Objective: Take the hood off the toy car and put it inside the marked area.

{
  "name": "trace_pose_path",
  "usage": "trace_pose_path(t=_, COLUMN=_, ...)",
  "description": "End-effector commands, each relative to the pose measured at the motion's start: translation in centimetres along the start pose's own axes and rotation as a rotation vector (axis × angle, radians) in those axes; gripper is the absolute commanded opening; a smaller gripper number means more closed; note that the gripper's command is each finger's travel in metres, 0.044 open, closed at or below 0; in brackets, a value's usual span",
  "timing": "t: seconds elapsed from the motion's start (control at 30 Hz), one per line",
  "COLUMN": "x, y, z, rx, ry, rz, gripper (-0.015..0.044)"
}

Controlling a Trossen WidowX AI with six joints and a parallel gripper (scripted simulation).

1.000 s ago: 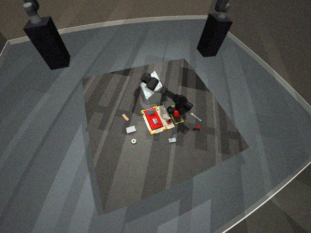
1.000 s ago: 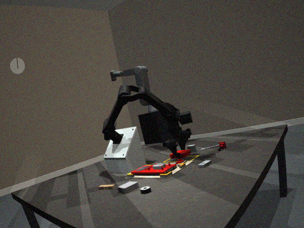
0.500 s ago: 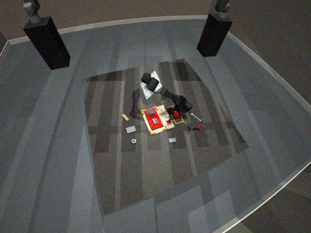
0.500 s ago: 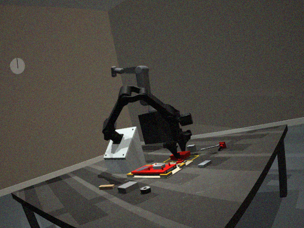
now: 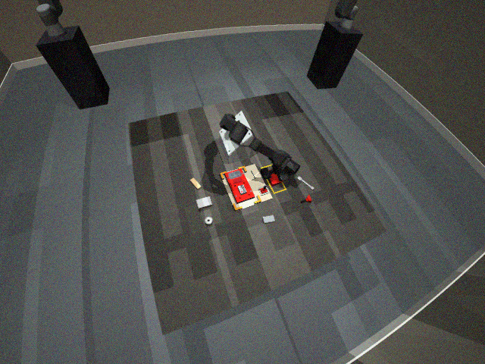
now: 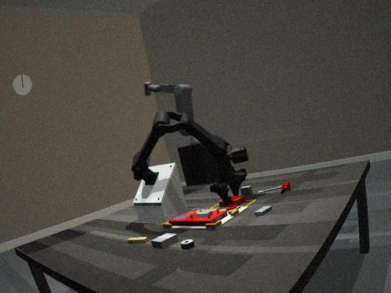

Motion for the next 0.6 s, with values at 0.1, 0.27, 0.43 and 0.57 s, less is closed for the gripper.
trace_pose_path(t=0.1, x=0.0, y=0.0, z=0.0, rx=-0.001, ry=0.000, rz=0.000, gripper=0.0157)
trace_pose_path(t=0.27, x=0.0, y=0.0, z=0.0, rx=-0.001, ry=0.000, rz=0.000, gripper=0.0289)
trace_pose_path(t=0.43, x=0.0, y=0.0, z=0.0, rx=-0.001, ry=0.000, rz=0.000, gripper=0.0420)
trace_pose_path(t=0.57, x=1.3, y=0.1, z=-0.1, rx=0.000, ry=0.000, rz=-0.002, gripper=0.0440)
Point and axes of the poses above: the point midway between the two fingers, 35 mm back from their tips, its own x axis back along the fingers, its own y axis across the jaws, z = x × y, the point moved 8 cm from there along x, back along the fingers, and after that the axes turned 10 degrees about -x, right-handed, at the moved point
